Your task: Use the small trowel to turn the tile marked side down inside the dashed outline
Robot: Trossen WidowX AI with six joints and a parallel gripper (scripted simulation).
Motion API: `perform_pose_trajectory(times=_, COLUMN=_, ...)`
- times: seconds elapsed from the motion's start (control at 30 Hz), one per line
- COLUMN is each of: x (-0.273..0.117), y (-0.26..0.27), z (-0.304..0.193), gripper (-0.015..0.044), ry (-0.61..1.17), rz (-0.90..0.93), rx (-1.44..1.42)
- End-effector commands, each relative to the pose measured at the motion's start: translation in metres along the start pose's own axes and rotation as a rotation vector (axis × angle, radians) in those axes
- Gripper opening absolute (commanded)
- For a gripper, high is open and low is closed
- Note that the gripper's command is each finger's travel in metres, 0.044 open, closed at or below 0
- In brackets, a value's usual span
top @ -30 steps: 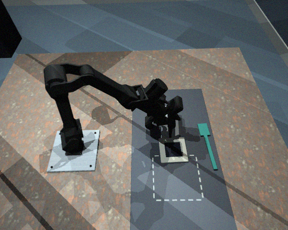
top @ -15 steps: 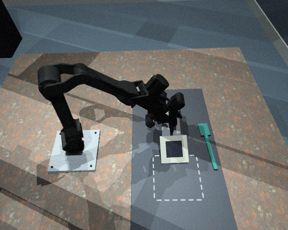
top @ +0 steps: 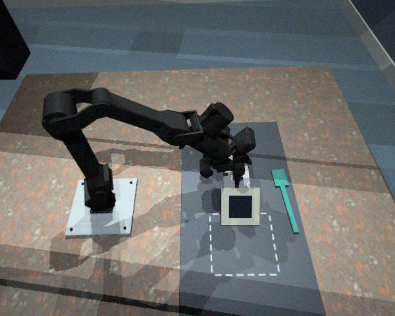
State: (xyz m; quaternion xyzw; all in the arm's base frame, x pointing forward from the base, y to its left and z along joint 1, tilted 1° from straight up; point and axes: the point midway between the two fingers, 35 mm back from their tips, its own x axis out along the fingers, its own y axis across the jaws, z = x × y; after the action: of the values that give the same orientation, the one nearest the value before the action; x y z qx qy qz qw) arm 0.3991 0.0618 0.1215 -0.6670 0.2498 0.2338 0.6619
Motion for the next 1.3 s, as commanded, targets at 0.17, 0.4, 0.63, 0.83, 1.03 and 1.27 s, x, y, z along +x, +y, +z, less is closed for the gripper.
perform_pose_trajectory(times=0.17, x=-0.009, y=-0.016, z=-0.019, gripper=0.0000, ry=0.002, rz=-0.033, rx=0.002)
perform_pose_trajectory(times=0.4, x=-0.011, y=-0.018, z=-0.033, gripper=0.0000, ry=0.003, rz=-0.033, rx=0.001)
perform_pose_trajectory(times=0.63, x=-0.010, y=-0.017, z=-0.047, gripper=0.0000, ry=0.004, rz=-0.033, rx=0.000)
perform_pose_trajectory(times=0.83, x=-0.008, y=-0.015, z=-0.058, gripper=0.0000, ry=0.004, rz=-0.033, rx=-0.001)
perform_pose_trajectory(times=1.03, x=-0.007, y=-0.014, z=-0.061, gripper=0.0000, ry=0.004, rz=-0.033, rx=-0.001)
perform_pose_trajectory(times=1.27, x=-0.012, y=-0.022, z=-0.041, gripper=0.0000, ry=0.003, rz=-0.030, rx=0.001)
